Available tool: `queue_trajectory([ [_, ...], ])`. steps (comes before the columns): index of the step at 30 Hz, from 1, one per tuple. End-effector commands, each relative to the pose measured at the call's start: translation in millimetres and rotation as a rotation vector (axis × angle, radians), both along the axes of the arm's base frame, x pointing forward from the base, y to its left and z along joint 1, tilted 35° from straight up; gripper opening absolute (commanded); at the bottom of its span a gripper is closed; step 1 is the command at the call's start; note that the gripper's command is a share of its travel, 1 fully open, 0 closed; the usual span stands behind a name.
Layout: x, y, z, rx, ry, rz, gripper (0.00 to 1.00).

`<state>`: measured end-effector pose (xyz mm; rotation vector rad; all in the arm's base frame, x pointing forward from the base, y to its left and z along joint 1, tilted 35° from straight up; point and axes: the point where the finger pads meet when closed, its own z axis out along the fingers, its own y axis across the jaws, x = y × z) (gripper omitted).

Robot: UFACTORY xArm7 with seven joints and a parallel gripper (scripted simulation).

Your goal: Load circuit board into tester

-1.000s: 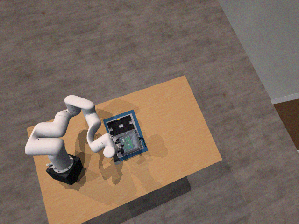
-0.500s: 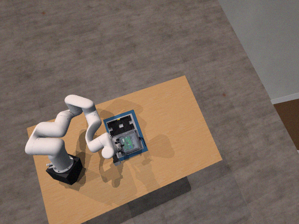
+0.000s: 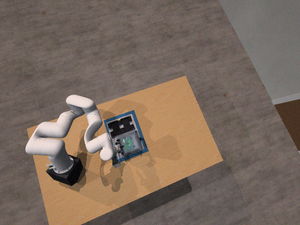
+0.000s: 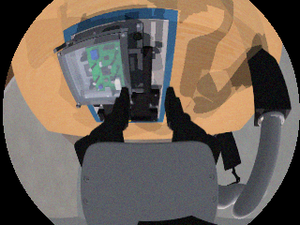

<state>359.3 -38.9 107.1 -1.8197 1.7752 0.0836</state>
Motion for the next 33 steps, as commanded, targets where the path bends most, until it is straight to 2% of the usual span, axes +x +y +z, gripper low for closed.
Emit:
queue_trajectory([
  [1,-2.2,-3.2,6.3,0.0,-0.001,0.0,0.51],
  [19,-6.3,-8.3,15.8,0.0,-0.001,0.0,0.51],
  [20,-6.3,-8.3,15.8,0.0,-0.001,0.0,1.0],
  [33,-6.3,-8.3,15.8,0.0,-0.001,0.0,1.0],
])
